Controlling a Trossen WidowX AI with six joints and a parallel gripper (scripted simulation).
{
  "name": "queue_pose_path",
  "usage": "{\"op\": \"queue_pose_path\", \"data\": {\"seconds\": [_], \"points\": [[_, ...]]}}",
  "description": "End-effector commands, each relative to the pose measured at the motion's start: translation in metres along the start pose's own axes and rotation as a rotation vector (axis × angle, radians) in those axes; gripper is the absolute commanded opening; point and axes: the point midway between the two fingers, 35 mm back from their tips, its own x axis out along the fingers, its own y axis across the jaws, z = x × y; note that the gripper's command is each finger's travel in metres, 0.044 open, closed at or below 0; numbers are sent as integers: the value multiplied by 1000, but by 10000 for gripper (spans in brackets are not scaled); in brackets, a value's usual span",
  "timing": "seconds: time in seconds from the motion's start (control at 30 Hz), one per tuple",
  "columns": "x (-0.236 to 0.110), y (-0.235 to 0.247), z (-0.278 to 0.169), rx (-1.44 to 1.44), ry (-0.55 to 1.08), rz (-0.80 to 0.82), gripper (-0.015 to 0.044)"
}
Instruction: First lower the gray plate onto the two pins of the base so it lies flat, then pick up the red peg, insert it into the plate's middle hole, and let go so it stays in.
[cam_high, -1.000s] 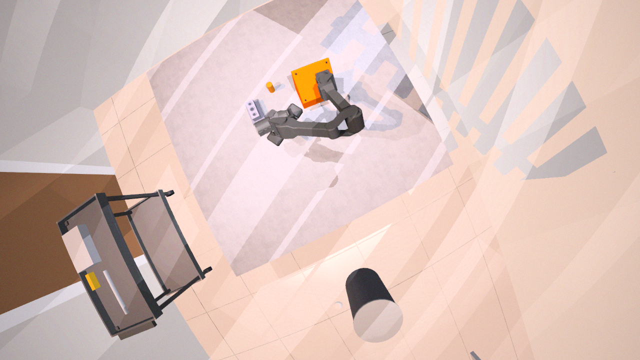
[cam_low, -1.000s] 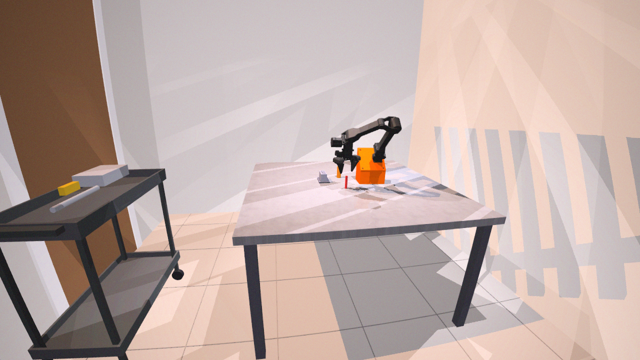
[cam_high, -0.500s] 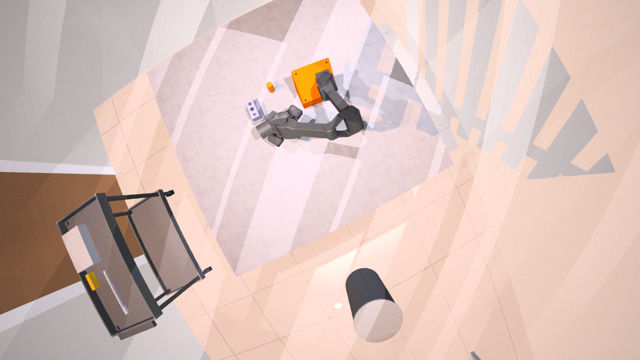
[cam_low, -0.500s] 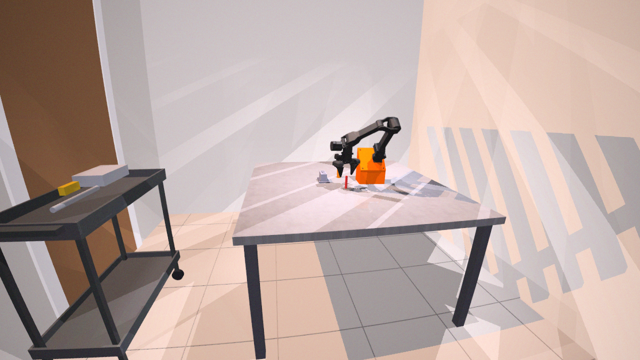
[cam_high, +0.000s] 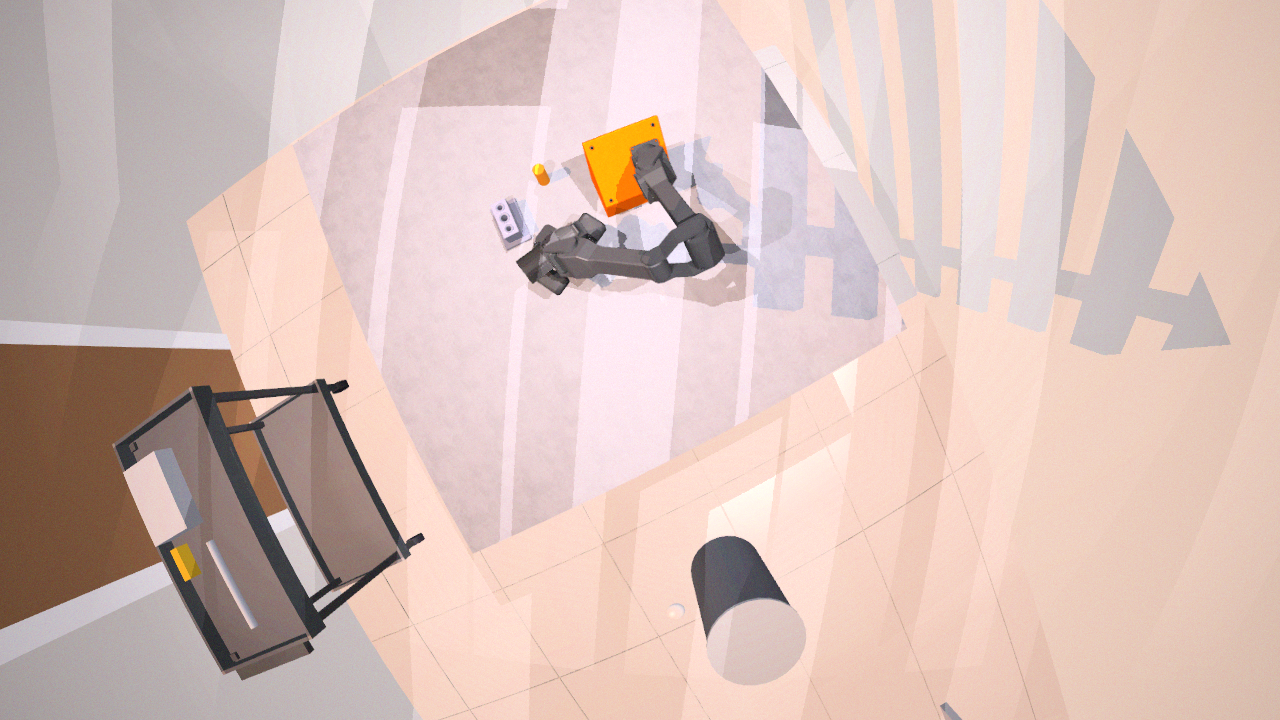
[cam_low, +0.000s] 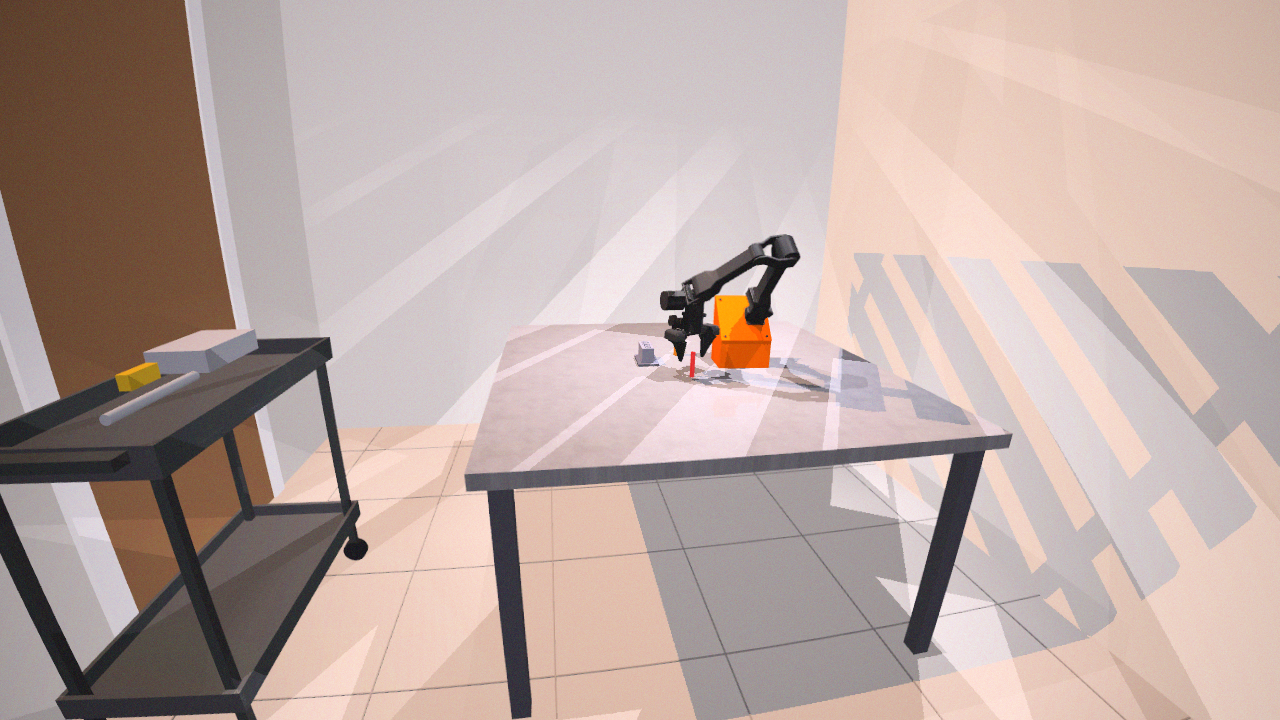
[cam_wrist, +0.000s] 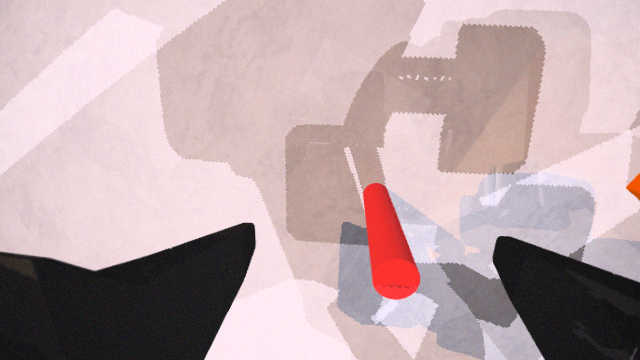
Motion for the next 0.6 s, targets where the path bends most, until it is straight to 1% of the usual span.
{"op": "queue_pose_path", "data": {"seconds": [0.0, 0.27, 0.57], "points": [[8, -5, 0, 14, 2, -11, 440], [18, -5, -1, 14, 5, -9, 440], [18, -5, -1, 14, 5, -9, 204]]}}
